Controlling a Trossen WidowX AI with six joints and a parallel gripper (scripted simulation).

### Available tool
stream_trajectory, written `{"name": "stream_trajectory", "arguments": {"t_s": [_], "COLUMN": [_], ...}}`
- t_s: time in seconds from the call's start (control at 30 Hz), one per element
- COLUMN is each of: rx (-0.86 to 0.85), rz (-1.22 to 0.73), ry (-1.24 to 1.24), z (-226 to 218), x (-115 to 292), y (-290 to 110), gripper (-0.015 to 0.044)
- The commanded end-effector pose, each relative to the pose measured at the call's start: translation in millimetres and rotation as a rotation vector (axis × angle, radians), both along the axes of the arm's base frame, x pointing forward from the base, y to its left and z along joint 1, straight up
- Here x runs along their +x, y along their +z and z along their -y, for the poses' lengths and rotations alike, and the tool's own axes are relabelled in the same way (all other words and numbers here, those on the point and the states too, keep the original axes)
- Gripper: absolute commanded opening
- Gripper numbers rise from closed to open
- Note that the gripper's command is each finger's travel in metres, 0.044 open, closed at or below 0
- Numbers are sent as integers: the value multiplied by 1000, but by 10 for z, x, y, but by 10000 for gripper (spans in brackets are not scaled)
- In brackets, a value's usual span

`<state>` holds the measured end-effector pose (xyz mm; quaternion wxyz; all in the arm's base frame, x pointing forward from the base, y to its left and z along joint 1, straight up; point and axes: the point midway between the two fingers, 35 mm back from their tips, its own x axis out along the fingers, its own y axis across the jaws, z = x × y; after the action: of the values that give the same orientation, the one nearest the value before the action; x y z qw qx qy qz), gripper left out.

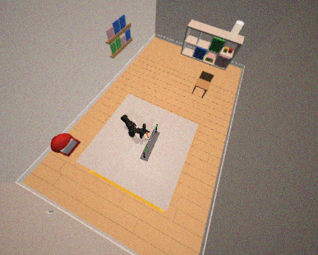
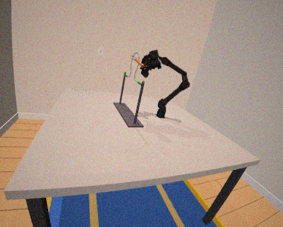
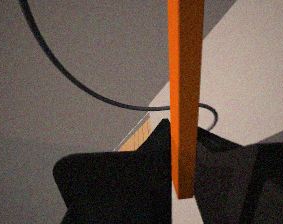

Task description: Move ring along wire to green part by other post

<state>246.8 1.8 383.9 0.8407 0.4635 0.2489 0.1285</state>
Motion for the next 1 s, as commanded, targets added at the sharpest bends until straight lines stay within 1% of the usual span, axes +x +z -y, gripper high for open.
{"name": "stream_trajectory", "arguments": {"t_s": [0.0,0.97], "rx": [-46,-455], "rz": [-5,2], "ry": [-3,-29], "z": [16,110], "x": [16,22], "y": [-26,-124], "gripper": [-150,-150]}}
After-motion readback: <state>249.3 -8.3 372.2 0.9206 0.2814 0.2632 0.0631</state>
